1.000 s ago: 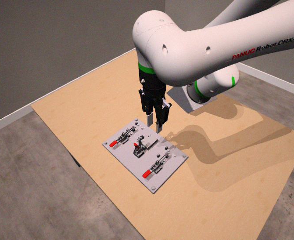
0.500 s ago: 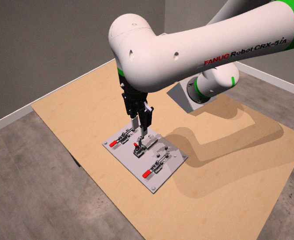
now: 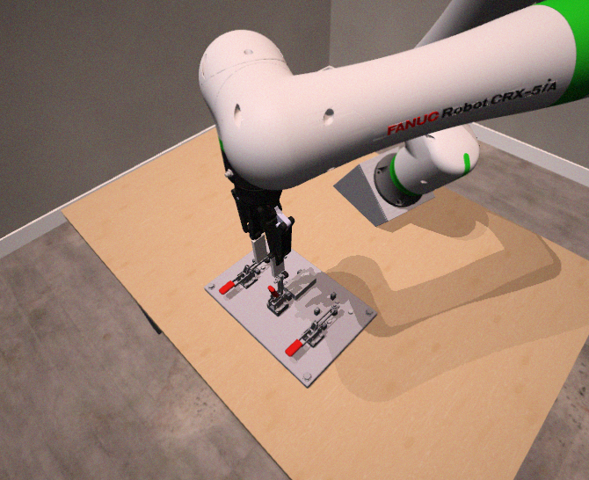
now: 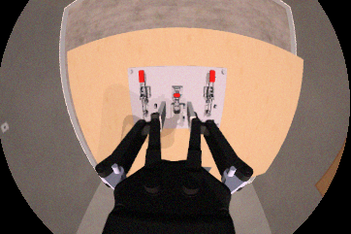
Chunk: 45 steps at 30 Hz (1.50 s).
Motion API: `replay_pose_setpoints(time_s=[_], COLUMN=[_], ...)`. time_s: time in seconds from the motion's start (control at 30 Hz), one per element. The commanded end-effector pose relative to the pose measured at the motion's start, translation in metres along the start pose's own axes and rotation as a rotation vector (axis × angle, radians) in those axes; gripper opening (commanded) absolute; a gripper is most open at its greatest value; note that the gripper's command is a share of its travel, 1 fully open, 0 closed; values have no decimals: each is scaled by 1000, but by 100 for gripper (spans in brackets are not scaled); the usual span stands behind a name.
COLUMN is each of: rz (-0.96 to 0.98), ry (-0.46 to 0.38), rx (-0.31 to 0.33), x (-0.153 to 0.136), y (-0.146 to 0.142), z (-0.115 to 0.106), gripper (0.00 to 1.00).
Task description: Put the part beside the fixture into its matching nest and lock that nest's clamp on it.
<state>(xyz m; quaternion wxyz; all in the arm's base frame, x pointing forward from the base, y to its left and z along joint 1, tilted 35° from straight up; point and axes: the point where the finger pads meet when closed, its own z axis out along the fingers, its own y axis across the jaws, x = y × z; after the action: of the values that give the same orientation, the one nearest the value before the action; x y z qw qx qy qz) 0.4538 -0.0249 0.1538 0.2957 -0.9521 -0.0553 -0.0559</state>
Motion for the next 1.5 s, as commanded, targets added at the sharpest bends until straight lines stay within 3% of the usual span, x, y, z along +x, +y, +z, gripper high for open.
replay_pose_setpoints(time_s=[0.0,0.63,1.13,1.47], rz=[0,0,0,0], ry=[0,0,0,0], rx=[0,0,0,0], x=[0,0,0,0], y=[0,0,0,0], z=[0,26,65,72], gripper=[28,28,28,28])
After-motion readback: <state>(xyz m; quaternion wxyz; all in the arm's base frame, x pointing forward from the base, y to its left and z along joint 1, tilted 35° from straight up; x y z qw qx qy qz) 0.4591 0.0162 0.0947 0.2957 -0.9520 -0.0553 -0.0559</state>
